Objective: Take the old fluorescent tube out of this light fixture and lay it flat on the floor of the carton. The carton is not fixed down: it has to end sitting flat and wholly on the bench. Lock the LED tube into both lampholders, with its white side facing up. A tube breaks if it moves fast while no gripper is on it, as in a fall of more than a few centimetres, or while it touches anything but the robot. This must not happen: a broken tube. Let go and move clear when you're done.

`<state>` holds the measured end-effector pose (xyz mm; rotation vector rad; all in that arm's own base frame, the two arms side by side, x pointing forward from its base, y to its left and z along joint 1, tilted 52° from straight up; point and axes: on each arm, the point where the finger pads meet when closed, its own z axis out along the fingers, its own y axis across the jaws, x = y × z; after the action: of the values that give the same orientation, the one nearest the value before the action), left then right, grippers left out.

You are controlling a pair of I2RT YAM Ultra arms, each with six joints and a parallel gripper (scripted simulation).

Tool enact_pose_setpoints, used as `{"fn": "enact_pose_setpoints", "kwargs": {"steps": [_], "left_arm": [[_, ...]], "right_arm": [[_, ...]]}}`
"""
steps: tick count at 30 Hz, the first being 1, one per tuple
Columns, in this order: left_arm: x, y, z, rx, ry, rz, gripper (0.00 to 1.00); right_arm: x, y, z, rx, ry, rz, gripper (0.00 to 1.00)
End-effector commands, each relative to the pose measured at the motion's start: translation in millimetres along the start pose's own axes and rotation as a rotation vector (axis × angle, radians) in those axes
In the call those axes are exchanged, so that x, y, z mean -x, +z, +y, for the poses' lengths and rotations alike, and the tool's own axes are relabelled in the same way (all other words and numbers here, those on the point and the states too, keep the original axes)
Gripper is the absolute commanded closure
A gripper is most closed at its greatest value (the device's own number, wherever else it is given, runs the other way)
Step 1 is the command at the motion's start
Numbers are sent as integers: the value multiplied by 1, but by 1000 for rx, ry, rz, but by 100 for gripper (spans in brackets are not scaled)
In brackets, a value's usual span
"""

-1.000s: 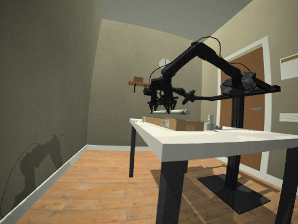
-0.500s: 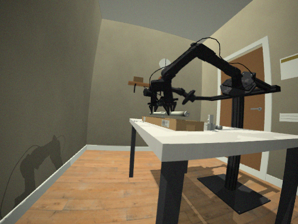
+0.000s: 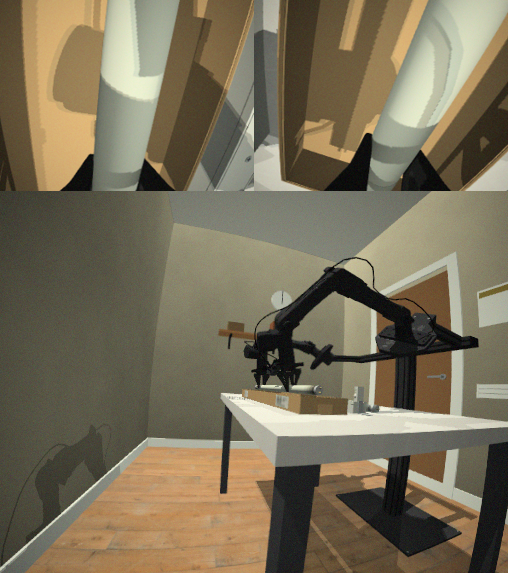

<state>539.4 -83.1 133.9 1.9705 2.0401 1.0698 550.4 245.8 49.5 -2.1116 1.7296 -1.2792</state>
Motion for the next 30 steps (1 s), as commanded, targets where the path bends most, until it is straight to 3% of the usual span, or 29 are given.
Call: {"fn": "enact_pose_setpoints", "kwargs": {"steps": [1,5,6,11,13,20,22,23,28,30], "left_arm": [[12,-19,14,42,1,-53,89],[19,-6,11,33,9,-52,89],[18,-6,11,33,10,-53,89],[14,-6,15,42,3,-54,89],[16,1,13,32,8,-52,89],[12,-4,15,32,7,-50,89],[18,9,15,34,7,-51,89],[18,8,15,35,8,-52,89],[15,9,18,40,4,-52,89],[16,15,16,33,7,-50,89]], "right_arm": [[22,-7,1,-8,-14,-42,89],[22,1,-3,-23,-4,-42,89],[10,10,-5,-13,13,-30,89],[24,2,-6,-32,-2,-49,89],[11,15,-6,-16,13,-34,89],[21,9,2,-1,-17,-39,89],[25,12,-5,-29,-8,-47,89],[14,21,-5,-18,7,-35,89],[23,17,-7,-30,-3,-48,89],[14,28,-6,-20,9,-36,89]]}}
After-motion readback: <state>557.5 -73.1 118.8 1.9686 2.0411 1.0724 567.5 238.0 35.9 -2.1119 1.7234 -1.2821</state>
